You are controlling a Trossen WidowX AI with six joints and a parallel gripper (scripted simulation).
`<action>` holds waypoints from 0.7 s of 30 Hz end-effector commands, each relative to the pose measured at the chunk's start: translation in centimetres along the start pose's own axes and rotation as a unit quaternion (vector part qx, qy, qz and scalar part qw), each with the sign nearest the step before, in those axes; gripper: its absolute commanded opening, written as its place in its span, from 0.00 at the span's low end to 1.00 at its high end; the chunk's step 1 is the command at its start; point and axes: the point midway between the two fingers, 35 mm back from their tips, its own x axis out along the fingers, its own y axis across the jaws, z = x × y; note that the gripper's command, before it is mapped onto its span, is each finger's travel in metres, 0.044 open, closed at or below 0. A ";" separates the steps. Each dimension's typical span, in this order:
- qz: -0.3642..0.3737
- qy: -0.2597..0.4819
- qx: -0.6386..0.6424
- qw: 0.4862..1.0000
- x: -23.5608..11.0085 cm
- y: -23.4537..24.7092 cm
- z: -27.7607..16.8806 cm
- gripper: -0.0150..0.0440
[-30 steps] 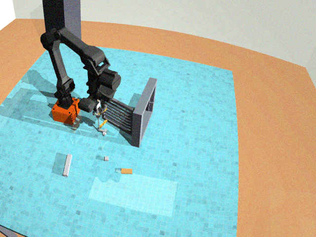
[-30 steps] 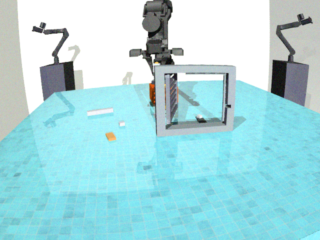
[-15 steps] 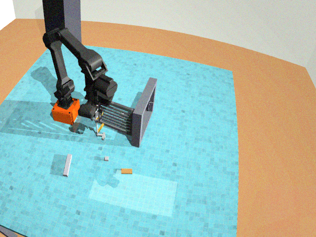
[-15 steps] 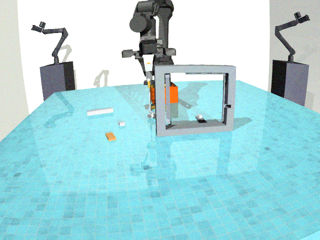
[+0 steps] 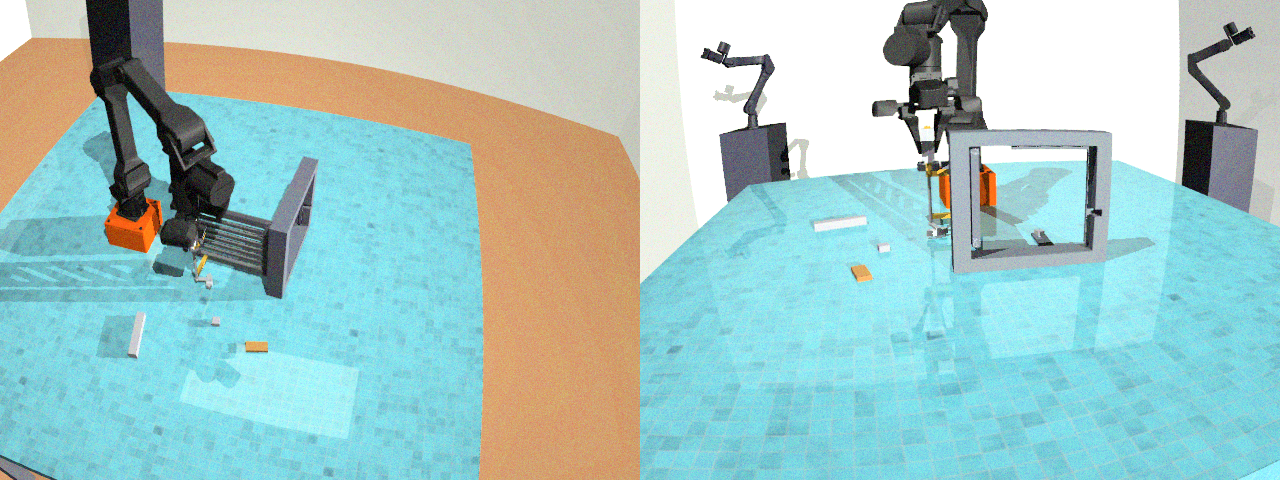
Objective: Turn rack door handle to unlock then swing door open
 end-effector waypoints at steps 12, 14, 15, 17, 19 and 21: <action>0.002 0.002 -0.007 1.000 0.0 -0.1 0.0 0.58; 0.002 0.002 -0.007 1.000 0.0 -0.1 0.0 0.67; 0.002 0.002 -0.007 1.000 0.0 -0.1 0.0 0.72; 0.002 0.002 -0.007 1.000 0.0 -0.1 0.0 0.73; 0.002 0.002 -0.007 1.000 -0.2 -0.1 0.0 0.73; 0.002 0.002 -0.007 1.000 -0.4 -0.1 0.1 0.73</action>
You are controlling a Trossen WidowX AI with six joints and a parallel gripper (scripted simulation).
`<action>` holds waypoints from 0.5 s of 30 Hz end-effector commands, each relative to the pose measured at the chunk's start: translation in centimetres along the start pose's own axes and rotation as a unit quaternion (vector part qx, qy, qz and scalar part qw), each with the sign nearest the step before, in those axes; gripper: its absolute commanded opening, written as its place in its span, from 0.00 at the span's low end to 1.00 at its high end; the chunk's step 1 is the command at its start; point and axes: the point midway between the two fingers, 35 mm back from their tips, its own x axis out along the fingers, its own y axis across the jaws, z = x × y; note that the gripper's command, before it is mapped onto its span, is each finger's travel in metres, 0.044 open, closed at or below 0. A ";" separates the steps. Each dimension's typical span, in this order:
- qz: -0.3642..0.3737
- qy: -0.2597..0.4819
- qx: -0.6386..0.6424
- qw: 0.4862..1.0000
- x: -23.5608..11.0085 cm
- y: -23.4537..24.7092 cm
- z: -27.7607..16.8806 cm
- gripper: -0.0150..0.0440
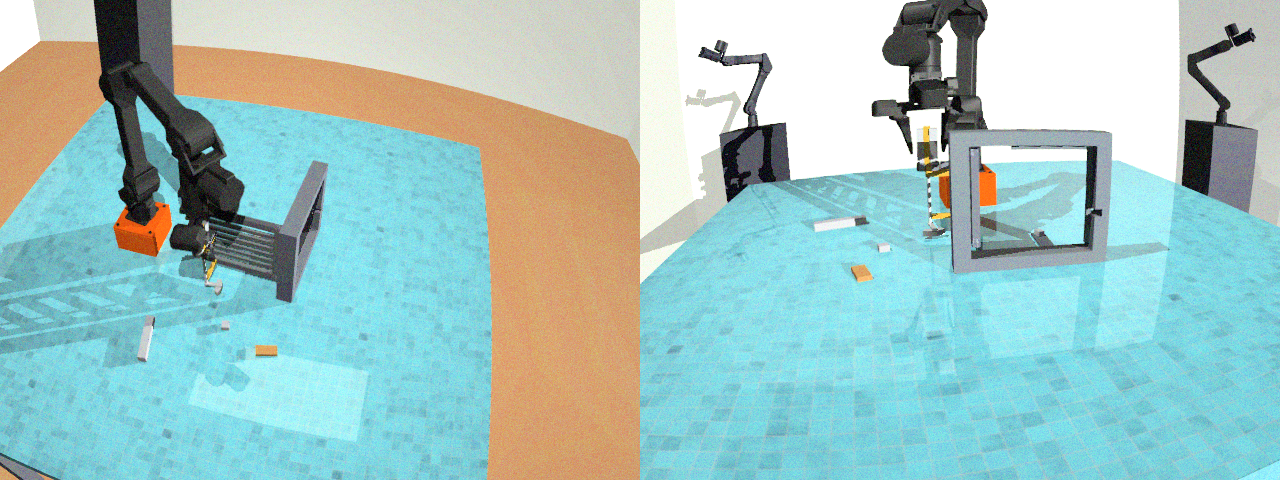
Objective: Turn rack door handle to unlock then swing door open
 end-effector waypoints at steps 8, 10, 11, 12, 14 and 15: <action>0.001 -0.001 -0.002 1.000 -1.4 -0.1 0.2 0.73; 0.001 -0.001 -0.002 1.000 -1.6 -0.1 0.2 0.73; 0.001 -0.001 -0.002 1.000 -1.8 -0.1 0.2 0.73; 0.001 -0.001 -0.002 1.000 -1.9 -0.1 0.2 0.73; 0.001 -0.001 -0.002 1.000 -2.2 -0.1 0.2 0.73; 0.001 -0.001 -0.002 1.000 -2.3 -0.1 0.2 0.73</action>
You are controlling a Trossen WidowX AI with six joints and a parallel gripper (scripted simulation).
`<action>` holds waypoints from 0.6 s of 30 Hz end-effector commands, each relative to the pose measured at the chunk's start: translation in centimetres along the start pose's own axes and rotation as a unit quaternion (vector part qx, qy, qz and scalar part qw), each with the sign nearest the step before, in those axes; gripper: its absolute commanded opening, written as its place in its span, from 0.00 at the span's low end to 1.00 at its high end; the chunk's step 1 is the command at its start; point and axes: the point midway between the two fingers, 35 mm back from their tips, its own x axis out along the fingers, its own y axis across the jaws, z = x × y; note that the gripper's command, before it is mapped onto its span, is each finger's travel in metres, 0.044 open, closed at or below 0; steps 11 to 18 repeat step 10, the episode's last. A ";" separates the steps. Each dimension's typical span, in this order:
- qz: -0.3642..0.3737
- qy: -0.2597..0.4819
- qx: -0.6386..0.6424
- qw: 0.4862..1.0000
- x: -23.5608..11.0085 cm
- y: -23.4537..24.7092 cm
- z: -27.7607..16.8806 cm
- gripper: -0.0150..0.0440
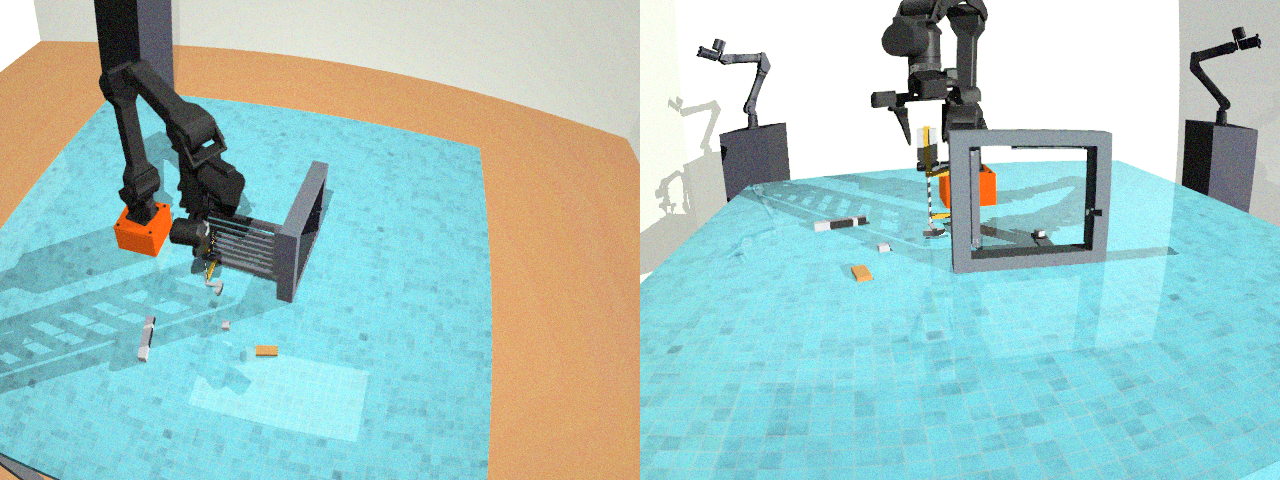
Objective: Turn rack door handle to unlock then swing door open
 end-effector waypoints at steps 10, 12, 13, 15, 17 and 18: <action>-0.001 -0.003 -0.002 1.000 -1.9 -0.1 0.2 0.73; -0.001 -0.003 -0.002 1.000 -1.9 -0.1 0.2 0.73; -0.001 -0.003 -0.002 1.000 -1.9 -0.1 0.2 0.73; -0.001 -0.003 -0.002 1.000 -1.9 -0.1 0.2 0.73; -0.001 -0.003 -0.002 1.000 -1.9 -0.1 0.2 0.73; -0.001 -0.003 -0.002 1.000 -1.9 -0.1 0.2 0.73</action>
